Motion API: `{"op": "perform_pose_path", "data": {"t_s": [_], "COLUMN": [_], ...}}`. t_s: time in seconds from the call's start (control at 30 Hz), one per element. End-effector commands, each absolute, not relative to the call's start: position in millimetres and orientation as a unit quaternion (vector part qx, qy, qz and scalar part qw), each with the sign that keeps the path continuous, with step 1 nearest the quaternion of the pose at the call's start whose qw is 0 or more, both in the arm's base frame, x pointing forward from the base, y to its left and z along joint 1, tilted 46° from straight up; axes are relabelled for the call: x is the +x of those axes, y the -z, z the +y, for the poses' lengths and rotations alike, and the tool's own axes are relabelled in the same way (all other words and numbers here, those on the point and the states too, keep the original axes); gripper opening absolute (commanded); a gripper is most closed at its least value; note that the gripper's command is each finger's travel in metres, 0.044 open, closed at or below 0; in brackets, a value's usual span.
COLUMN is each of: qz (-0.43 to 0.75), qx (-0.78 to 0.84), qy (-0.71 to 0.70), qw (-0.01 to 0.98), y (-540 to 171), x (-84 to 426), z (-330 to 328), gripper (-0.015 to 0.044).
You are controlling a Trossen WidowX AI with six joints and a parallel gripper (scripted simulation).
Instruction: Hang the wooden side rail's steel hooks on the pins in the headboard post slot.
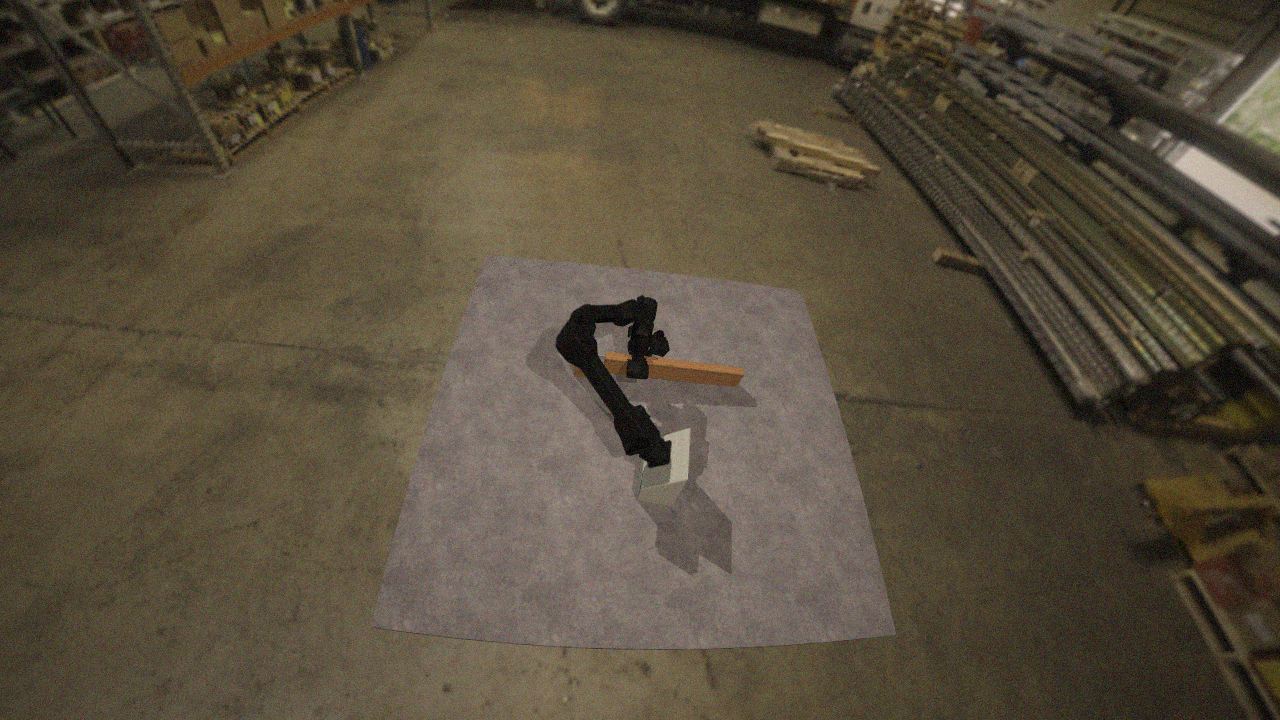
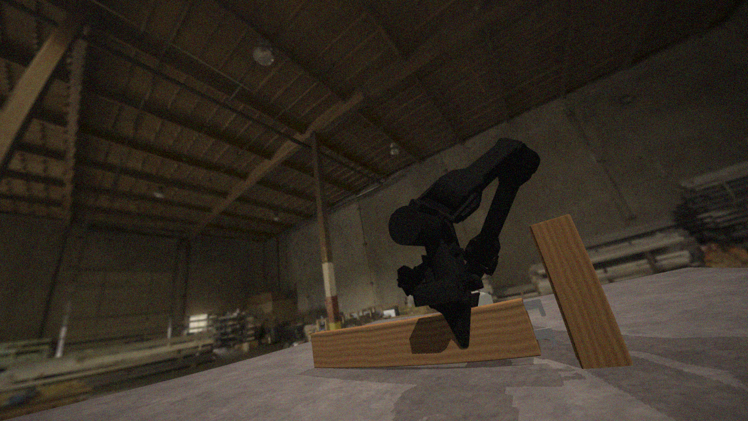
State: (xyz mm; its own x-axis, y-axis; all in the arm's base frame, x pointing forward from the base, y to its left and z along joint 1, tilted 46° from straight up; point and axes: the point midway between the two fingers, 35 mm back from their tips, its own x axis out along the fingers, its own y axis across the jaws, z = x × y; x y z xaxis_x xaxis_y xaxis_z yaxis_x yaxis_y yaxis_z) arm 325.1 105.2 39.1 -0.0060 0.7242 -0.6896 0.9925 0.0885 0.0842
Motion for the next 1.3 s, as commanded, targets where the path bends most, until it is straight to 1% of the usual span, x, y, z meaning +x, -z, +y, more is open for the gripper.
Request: {"op": "perform_pose_path", "data": {"t_s": [0.0,1.27], "qz": [0.67,0.67], "qx": [0.641,0.641], "qy": [0.224,0.225], "qw": [0.299,0.299], "y": [-41.8,-46.1], "x": [325.5,325.6], "z": [102.2,97.6], "gripper": [0.0,0.0]}}
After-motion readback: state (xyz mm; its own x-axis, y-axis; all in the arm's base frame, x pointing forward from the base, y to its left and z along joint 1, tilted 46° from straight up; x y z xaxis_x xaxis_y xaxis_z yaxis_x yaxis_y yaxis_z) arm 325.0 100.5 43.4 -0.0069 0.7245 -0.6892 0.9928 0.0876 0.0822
